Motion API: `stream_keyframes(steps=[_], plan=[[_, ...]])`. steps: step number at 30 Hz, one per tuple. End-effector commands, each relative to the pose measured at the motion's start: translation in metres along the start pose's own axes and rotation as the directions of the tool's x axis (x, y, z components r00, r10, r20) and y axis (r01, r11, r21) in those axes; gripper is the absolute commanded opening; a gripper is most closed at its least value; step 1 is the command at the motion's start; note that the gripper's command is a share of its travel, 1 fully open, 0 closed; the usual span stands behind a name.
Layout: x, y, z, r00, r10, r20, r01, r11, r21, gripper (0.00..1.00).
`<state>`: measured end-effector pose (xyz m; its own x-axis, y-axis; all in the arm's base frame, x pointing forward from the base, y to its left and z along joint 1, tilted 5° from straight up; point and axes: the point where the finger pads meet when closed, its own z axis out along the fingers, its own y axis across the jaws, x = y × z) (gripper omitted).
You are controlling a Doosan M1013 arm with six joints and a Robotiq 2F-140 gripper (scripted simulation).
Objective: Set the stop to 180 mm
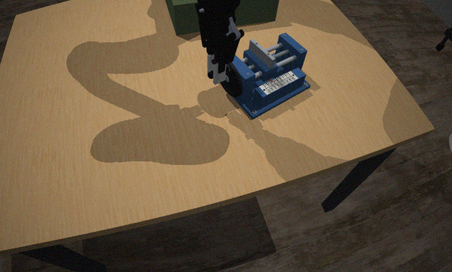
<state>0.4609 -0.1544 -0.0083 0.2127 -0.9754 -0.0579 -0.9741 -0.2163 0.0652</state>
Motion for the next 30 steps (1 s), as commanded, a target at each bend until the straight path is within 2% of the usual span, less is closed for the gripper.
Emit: stream_keyframes(steps=[1, 12, 30], plan=[[0.0, -0.008, 0.001, 1.0, 0.0, 0.0, 0.0, 1.0, 0.001, 0.04], [0.0, -0.025, 0.011, 1.0, 0.0, 0.0, 0.0, 1.0, 0.001, 0.04], [0.0, -0.034, 0.044, 1.0, 0.0, 0.0, 0.0, 1.0, 0.001, 0.04]])
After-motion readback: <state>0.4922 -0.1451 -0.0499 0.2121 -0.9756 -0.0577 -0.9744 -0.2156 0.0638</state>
